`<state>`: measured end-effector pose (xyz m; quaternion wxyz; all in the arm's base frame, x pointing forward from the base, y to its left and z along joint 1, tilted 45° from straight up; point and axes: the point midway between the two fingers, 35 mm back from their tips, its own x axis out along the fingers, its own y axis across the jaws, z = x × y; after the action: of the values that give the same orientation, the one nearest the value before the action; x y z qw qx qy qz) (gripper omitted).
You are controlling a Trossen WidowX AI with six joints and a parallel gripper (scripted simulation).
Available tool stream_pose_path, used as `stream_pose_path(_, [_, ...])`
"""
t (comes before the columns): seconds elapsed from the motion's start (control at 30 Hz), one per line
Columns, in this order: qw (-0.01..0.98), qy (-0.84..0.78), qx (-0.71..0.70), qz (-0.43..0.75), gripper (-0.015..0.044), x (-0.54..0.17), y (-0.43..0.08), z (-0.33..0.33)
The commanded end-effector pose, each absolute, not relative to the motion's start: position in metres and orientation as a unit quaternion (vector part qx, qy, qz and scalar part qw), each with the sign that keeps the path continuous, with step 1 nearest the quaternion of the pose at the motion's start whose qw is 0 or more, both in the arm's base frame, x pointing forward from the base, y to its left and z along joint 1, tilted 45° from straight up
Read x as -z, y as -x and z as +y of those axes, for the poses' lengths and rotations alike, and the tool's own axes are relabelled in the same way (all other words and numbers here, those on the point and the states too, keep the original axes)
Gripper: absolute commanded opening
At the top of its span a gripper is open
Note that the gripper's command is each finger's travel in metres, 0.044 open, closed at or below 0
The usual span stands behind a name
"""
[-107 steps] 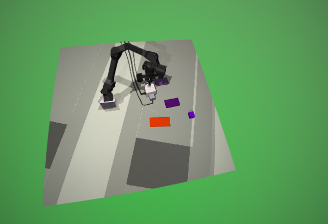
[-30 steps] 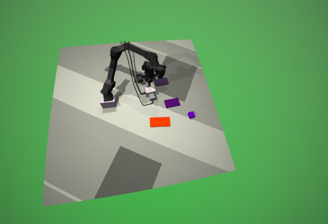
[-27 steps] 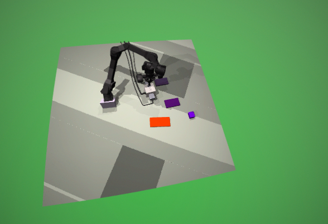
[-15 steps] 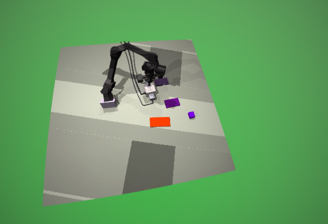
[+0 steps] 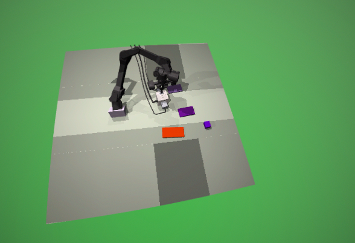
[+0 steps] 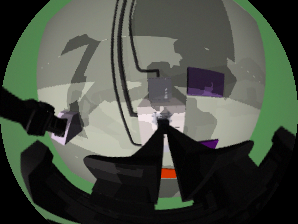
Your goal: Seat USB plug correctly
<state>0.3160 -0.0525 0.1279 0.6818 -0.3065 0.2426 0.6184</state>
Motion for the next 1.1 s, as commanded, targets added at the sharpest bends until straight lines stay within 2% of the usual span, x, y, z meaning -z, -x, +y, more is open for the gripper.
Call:
stream_pose_path(0.0, [0.684, 0.304, -0.617, 0.243, 0.0000, -0.1277, -0.3159, -0.0515])
stream_pose_path(1.07, [0.684, 0.304, -0.617, 0.243, 0.0000, -0.1250, -0.3164, -0.0489])
